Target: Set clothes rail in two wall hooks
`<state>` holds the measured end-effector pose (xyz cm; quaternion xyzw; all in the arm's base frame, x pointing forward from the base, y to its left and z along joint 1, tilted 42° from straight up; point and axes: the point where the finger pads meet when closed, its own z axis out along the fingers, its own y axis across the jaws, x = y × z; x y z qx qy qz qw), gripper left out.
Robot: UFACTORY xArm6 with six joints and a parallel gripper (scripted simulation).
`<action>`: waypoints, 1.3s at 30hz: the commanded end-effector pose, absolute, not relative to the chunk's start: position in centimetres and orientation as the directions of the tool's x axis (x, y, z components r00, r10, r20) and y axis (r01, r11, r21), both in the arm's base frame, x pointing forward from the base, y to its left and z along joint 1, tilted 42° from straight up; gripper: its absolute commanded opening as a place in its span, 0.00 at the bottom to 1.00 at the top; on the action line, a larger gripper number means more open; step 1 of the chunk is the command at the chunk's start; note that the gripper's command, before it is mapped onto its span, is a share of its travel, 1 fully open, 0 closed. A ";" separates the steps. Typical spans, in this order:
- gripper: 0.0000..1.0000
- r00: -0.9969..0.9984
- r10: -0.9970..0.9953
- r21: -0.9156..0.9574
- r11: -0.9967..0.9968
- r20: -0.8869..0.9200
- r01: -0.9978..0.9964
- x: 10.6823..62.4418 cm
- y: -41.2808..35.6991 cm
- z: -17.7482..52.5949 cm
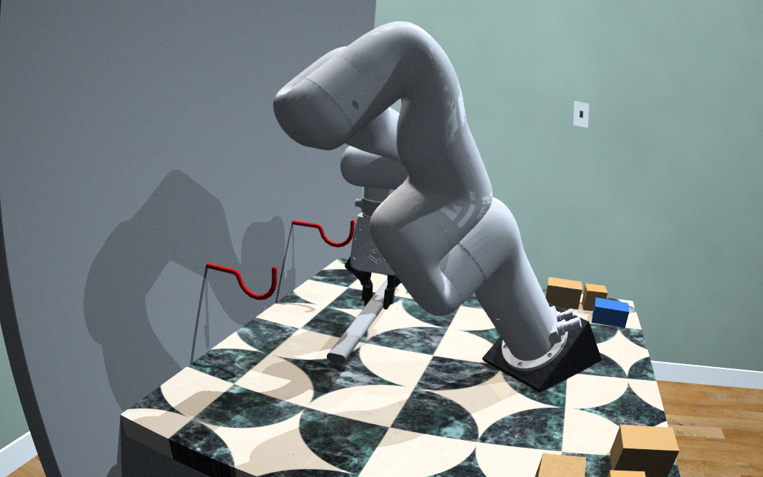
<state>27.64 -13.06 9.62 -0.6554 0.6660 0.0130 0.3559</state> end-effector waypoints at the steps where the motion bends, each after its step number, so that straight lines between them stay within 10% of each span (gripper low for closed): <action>1: 0.00 0.112 -0.865 -0.451 0.140 -0.489 -0.882 27.6 -13.3 9.9; 39: 0.00 0.112 -0.865 -0.451 0.140 -0.489 -0.882 26.7 -14.2 11.3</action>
